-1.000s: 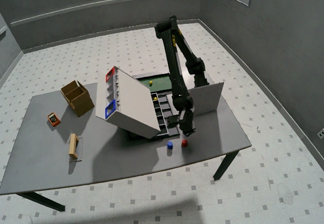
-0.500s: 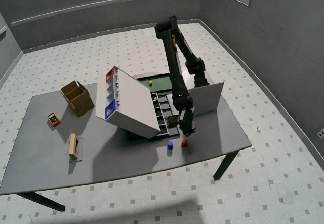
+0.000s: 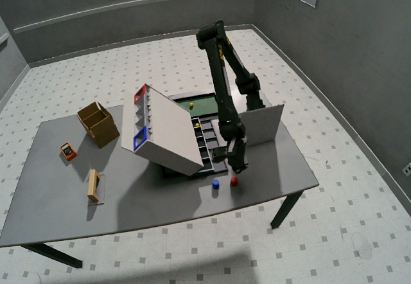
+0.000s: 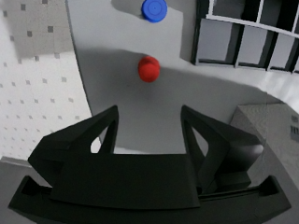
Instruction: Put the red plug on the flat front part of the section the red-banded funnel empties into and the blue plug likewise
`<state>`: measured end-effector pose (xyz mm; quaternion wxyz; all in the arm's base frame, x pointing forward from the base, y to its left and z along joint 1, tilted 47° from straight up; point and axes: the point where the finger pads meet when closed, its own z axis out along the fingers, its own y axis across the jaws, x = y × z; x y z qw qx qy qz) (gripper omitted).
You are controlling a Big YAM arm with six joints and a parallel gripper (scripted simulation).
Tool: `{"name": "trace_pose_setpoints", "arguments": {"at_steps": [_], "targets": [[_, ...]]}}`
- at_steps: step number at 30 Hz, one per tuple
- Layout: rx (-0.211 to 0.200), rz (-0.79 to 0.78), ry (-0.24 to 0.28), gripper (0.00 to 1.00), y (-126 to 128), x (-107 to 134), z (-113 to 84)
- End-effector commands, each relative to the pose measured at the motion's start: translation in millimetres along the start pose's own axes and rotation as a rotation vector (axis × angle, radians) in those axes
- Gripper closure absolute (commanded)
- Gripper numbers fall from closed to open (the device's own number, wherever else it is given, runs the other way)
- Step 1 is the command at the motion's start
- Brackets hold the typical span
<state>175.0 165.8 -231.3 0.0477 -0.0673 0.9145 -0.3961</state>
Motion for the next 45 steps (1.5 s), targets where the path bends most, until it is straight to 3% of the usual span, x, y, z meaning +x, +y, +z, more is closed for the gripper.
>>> {"name": "trace_pose_setpoints", "arguments": {"at_steps": [1, 17, 19, 20, 45], "targets": [[0.008, -0.005, 0.012, 0.37, -1.2, 1.6, 15.0], [0.003, -0.003, 0.011, 0.37, 3.8, 0.6, 88.5], [0.003, -0.003, 0.011, 0.37, 3.8, 0.6, 88.5], [-0.015, 0.011, -0.001, 0.37, 6.0, -7.4, 81.6], [-0.008, 0.005, 0.002, 0.37, 8.9, -4.5, 87.6]]}}
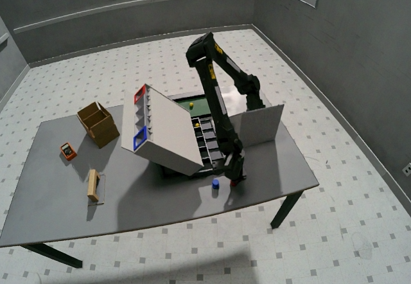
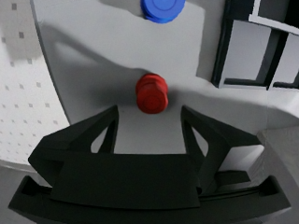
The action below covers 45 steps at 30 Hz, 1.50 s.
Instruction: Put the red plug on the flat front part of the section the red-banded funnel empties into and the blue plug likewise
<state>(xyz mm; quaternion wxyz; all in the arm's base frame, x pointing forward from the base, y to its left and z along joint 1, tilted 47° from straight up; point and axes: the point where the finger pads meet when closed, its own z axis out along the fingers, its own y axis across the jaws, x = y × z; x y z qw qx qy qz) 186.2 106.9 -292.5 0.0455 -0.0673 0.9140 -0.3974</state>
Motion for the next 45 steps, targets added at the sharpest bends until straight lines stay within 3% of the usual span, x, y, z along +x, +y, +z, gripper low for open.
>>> {"name": "trace_pose_setpoints", "arguments": {"at_steps": [1, 10, 37, 45], "targets": [[-0.010, 0.007, -0.002, 0.37, 4.9, -5.1, 2.0], [-0.010, 0.007, -0.001, 0.37, 4.8, -4.8, 3.3], [0.003, -0.003, 0.009, 0.37, -3.7, 1.3, 39.5], [-0.004, 0.003, 0.004, 0.37, -2.1, -2.4, 39.1]]}}
